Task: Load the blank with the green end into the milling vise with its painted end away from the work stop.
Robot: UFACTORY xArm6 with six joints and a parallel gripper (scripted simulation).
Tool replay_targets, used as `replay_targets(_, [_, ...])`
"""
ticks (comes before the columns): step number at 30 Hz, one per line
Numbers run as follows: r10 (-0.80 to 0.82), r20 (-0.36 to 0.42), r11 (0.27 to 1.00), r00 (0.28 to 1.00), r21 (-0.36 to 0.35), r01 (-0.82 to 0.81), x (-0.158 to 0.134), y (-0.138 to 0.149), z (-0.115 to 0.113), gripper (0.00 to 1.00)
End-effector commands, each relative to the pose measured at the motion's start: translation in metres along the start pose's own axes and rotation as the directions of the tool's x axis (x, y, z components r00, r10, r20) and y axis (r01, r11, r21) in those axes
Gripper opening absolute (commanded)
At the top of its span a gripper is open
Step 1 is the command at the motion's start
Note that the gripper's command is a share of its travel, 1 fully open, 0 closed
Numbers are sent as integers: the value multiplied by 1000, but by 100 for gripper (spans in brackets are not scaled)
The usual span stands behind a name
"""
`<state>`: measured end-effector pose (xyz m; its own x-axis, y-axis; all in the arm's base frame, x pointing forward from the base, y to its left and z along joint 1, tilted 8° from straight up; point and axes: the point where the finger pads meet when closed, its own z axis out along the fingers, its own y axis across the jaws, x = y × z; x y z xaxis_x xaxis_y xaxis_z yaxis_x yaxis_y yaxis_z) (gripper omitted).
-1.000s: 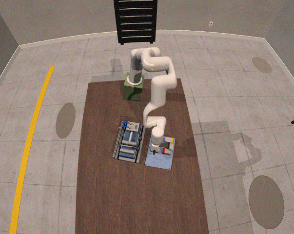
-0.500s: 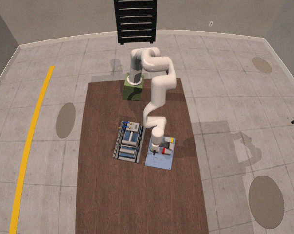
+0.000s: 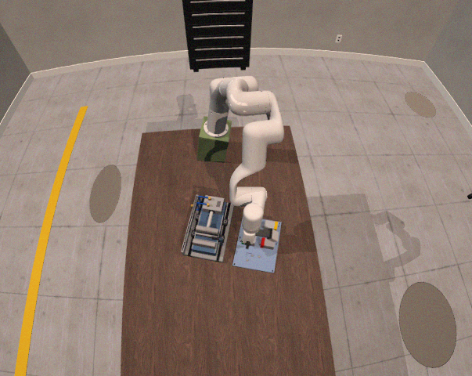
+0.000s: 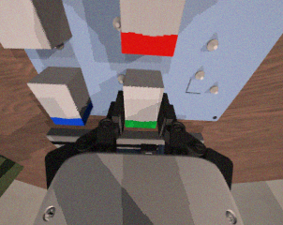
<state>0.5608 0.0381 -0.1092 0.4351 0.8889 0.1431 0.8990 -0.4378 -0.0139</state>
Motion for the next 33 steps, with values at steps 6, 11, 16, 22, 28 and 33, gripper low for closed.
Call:
replay_targets(6, [0,-2,1000,1000,-4,0,1,2,-2,0])
replay_targets(11, [0,-2,1000,1000,-4,0,1,2,-2,0])
replay_targets(16, [0,-2,1000,1000,-4,0,1,2,-2,0])
replay_targets(22, [0,-2,1000,1000,-4,0,1,2,-5,0])
replay_targets(28, [0,-2,1000,1000,-4,0,1,2,-23,0])
replay_targets(33, [0,-2,1000,1000,-4,0,1,2,-32,0])
